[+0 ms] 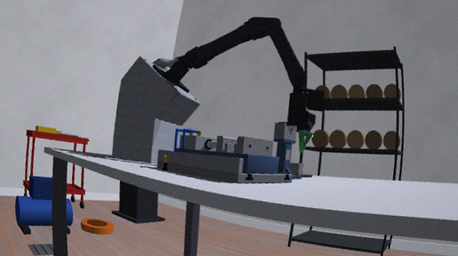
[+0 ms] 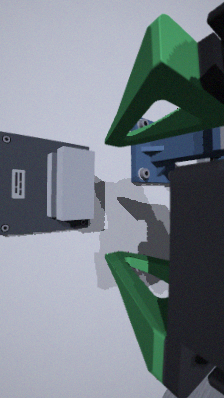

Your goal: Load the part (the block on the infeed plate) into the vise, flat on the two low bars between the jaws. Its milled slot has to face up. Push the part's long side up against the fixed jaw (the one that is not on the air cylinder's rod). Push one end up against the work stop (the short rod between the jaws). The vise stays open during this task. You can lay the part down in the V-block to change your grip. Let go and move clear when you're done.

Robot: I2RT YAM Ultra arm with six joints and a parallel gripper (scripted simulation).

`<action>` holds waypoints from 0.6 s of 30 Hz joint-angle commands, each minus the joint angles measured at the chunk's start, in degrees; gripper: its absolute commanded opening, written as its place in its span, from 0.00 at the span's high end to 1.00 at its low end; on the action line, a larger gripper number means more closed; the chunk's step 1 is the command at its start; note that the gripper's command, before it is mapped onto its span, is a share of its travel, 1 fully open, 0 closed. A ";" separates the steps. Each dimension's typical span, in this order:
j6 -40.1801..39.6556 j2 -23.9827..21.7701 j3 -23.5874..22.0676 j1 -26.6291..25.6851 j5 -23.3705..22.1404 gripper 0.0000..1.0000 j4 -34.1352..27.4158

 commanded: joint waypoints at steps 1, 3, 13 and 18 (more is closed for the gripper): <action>-0.47 0.25 2.48 -0.59 -0.60 0.19 1.44; -0.48 0.97 2.68 -0.73 -0.63 0.19 1.96; -0.66 4.62 4.08 -0.87 -0.77 0.19 4.21; -0.69 5.56 4.48 -0.99 -0.80 0.19 4.76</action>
